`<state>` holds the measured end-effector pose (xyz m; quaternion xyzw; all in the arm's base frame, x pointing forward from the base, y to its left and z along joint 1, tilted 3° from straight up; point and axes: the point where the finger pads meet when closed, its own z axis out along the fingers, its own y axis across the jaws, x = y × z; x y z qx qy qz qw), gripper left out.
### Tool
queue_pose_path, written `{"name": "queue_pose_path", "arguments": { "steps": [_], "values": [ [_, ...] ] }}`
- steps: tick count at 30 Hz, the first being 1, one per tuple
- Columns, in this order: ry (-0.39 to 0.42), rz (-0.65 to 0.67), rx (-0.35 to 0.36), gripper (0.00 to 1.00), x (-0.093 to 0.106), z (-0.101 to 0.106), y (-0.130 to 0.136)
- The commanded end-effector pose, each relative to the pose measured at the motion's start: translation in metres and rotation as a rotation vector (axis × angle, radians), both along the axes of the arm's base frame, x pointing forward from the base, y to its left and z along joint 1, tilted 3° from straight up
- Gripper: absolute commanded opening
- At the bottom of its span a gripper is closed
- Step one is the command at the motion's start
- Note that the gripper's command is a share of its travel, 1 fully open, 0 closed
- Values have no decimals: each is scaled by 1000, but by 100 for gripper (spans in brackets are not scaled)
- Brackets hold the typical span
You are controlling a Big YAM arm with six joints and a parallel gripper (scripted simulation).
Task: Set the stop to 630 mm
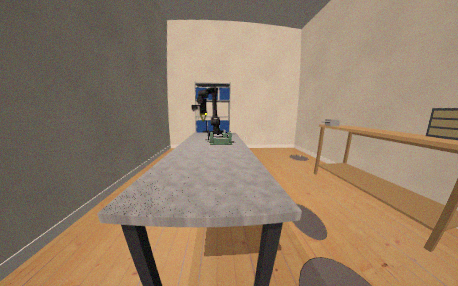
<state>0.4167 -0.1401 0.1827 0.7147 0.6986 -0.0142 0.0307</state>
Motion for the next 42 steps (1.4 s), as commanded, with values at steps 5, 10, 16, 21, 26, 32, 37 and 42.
{"name": "queue_pose_path", "arguments": {
  "steps": [5, 10, 16, 21, 26, 32, 37, 42],
  "values": [
    [-4, -8, -5, 53, -3, 2, 2],
    [-2, -8, -4, 53, -3, 1, 2],
    [-2, -8, -4, 53, -3, 1, 2],
    [-2, -8, -4, 53, -3, 1, 2],
    [-2, -8, -4, 53, -3, 1, 2],
    [-2, -8, -4, 53, -3, 1, 2],
    [-2, -8, -4, 53, -3, 1, 2],
    [-2, -8, -4, 53, -3, 1, 2]
  ]
}}
